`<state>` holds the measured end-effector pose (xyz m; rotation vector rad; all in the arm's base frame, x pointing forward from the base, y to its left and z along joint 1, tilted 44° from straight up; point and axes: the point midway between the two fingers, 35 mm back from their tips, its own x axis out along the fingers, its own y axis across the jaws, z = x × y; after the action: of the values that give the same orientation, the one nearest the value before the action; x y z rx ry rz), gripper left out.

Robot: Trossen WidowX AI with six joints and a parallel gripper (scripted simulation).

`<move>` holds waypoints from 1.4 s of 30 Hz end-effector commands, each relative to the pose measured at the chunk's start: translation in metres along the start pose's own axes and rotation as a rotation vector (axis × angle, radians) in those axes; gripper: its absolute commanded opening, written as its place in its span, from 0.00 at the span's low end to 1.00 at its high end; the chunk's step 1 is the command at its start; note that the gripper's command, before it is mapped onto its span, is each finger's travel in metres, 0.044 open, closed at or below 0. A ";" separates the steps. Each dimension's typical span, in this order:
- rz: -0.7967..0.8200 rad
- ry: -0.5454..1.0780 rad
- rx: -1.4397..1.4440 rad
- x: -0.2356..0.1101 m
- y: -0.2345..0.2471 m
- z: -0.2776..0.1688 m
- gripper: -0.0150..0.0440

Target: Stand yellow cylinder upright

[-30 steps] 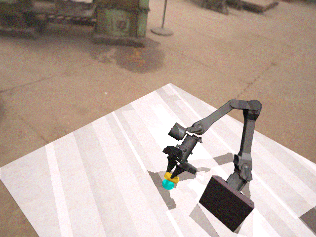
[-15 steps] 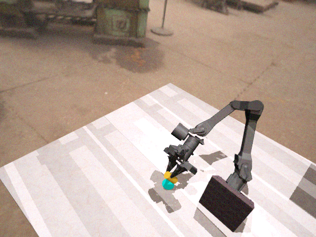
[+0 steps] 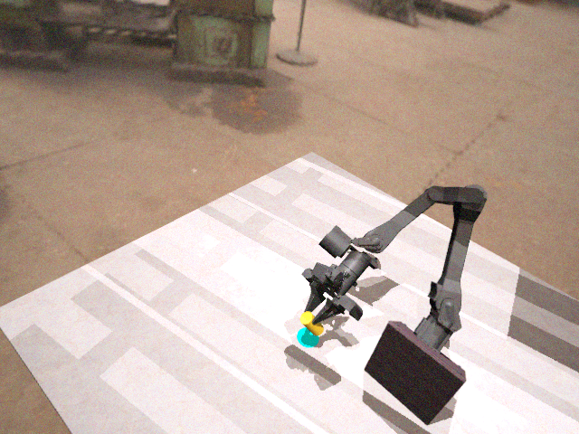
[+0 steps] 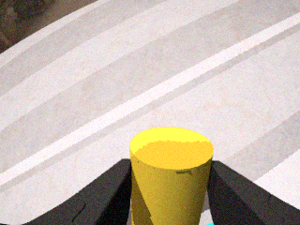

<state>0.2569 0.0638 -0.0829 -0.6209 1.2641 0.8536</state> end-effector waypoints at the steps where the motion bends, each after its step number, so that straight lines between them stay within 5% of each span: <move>1: -0.001 -0.030 -0.012 -0.001 0.001 0.000 0.43; 42: -0.083 -0.318 -0.121 -0.022 0.000 0.000 0.43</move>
<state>0.2559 0.0594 -0.0639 -0.5997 0.9255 0.9167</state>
